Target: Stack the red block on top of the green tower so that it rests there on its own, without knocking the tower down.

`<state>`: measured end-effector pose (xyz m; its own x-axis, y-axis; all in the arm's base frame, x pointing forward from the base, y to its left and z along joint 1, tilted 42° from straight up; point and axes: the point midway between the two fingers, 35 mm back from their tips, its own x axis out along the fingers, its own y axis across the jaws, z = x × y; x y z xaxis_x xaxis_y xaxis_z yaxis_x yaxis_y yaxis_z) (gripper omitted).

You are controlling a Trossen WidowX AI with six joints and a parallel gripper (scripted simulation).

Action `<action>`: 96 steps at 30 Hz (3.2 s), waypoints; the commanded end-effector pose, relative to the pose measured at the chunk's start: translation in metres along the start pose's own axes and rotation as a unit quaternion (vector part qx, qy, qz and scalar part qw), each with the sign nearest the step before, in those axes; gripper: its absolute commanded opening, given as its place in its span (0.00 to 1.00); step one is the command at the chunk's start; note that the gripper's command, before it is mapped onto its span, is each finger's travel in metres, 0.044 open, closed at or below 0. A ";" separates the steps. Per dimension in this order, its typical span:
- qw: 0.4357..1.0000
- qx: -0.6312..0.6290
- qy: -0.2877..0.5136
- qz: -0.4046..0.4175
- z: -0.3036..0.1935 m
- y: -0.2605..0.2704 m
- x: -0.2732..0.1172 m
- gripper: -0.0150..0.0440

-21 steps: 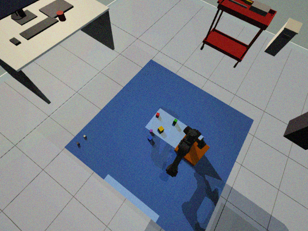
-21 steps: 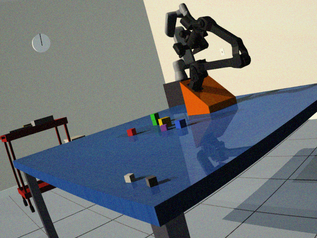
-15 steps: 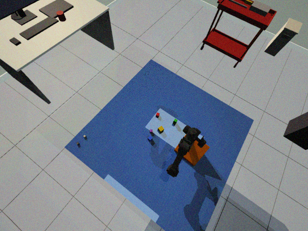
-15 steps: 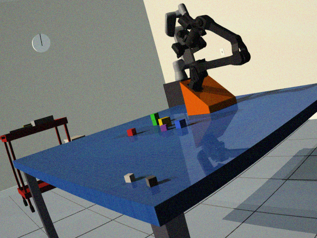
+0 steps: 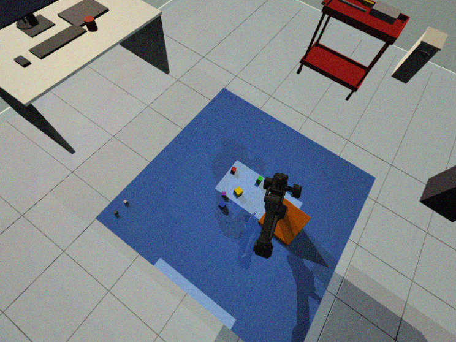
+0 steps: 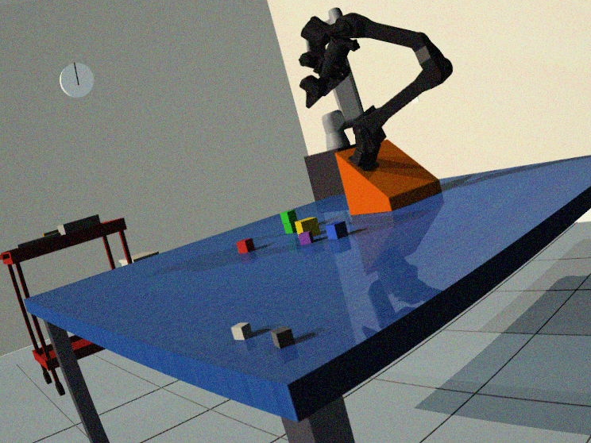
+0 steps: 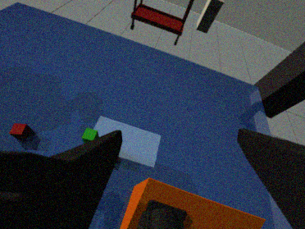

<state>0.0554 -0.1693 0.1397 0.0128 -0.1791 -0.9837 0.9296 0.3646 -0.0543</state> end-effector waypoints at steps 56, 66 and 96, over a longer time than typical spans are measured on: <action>0.660 -0.613 0.169 0.400 -0.015 0.350 0.164 1.00; 0.660 -0.613 0.169 0.400 -0.021 0.357 0.171 1.00; 0.659 -0.613 0.170 0.401 -0.065 0.379 0.209 1.00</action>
<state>0.3898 -0.0167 -0.0912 0.0535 0.6522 -0.7561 -0.3351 0.7250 0.6017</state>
